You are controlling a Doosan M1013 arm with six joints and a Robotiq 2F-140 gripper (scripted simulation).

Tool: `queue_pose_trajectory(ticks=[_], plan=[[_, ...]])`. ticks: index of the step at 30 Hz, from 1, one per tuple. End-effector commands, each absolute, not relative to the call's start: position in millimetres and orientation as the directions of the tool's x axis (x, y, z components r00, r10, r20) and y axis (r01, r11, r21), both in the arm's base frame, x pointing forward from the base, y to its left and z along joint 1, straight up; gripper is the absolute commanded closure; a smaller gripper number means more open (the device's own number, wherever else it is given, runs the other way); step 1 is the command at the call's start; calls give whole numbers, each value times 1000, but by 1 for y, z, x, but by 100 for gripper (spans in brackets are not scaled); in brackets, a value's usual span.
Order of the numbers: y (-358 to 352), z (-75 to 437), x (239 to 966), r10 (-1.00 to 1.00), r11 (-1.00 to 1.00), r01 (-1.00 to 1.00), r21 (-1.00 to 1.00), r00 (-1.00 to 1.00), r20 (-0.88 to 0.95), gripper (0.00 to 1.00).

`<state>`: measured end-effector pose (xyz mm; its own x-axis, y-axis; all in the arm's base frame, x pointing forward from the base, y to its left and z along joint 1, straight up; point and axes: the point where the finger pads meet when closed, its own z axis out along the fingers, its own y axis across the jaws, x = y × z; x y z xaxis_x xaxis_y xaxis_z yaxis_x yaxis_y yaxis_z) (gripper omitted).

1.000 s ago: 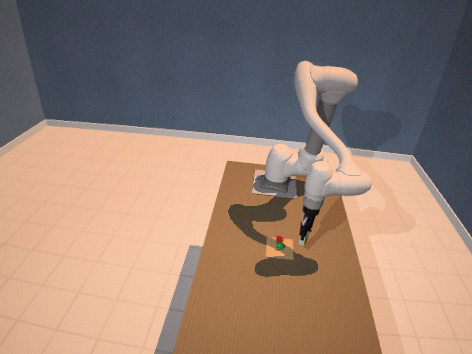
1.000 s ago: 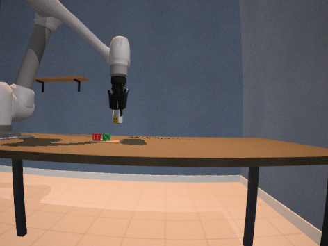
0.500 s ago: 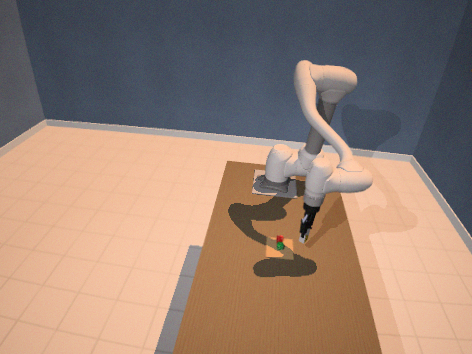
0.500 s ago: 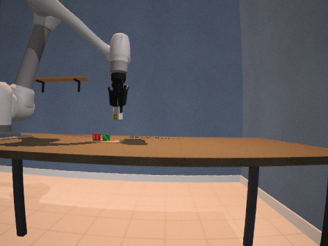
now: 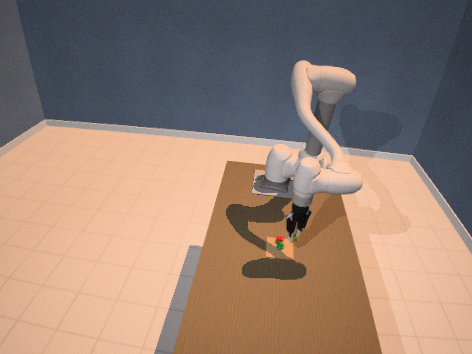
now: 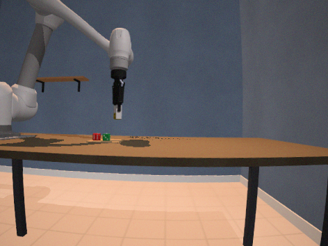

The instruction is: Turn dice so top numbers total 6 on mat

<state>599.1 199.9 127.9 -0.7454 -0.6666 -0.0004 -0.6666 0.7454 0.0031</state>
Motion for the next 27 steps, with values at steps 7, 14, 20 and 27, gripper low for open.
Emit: queue_pose_trajectory(ticks=[7,14,20,27], plan=[[166,130,613,-375,927,-375,-4,-927,2,84],[154,130,617,-265,964,-265,-4,-964,2,84],[154,130,617,-265,964,-265,-4,-964,2,84],[154,130,617,-262,965,-262,-4,-965,2,84]])
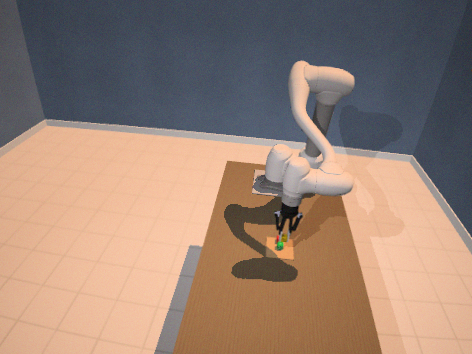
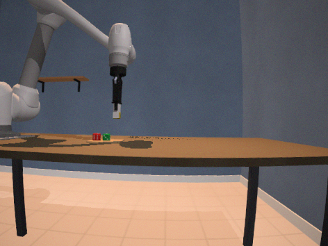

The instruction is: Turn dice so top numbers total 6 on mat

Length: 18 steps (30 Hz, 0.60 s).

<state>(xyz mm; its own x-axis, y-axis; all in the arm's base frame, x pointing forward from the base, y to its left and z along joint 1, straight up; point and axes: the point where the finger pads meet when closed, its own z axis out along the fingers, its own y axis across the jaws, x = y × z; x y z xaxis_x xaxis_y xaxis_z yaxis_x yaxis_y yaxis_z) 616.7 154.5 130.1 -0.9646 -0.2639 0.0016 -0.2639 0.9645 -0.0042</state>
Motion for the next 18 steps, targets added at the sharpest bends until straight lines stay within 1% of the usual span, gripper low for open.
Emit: queue_pose_trajectory(ticks=[1,6,18], plan=[[154,130,617,-260,965,-260,-4,-966,2,84],[154,125,617,-239,971,-239,-4,-971,2,84],[153,73,617,-239,971,-239,-4,-971,2,84]])
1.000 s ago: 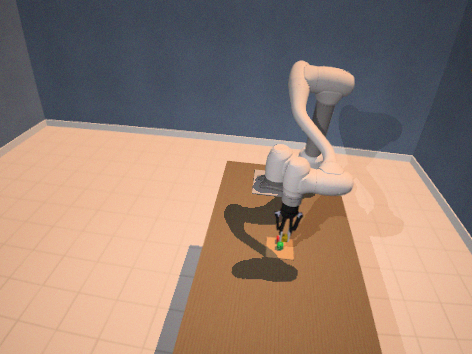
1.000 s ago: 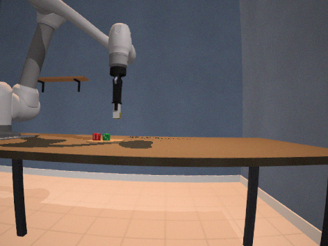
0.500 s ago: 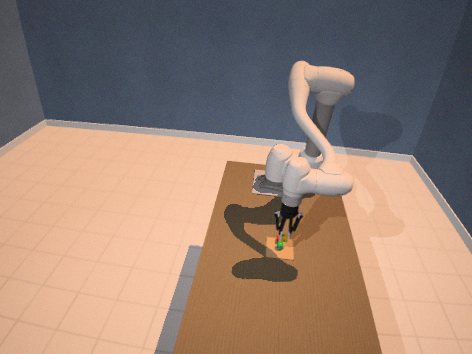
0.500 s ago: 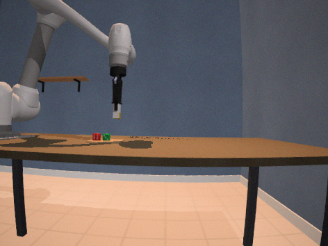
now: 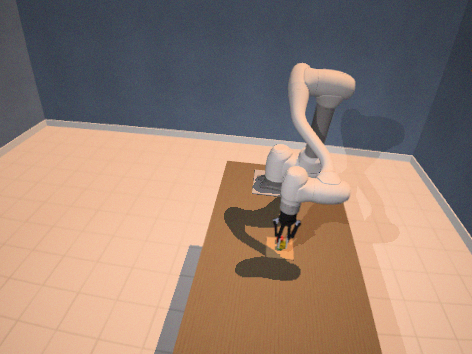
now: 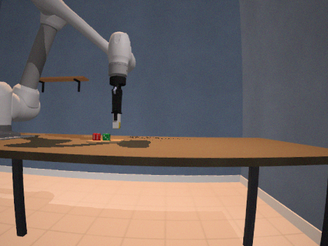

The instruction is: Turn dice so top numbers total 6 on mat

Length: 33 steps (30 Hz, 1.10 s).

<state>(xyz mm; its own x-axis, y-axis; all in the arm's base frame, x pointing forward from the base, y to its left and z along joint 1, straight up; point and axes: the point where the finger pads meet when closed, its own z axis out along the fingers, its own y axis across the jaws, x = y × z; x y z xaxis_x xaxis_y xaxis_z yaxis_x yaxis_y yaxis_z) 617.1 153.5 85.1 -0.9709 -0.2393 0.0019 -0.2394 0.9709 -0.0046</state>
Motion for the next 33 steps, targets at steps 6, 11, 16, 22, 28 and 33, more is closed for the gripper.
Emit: queue_pose_trajectory(ticks=[6,11,16,22,28,33], plan=[[153,47,618,-239,971,-239,-4,-971,2,84],[153,37,618,-239,971,-239,-4,-971,2,84],[153,35,618,-239,971,-239,-4,-971,2,84],[153,34,618,-239,971,-239,-4,-971,2,84],[153,34,618,-239,971,-239,-4,-971,2,84],[153,34,618,-239,971,-239,-4,-971,2,84]])
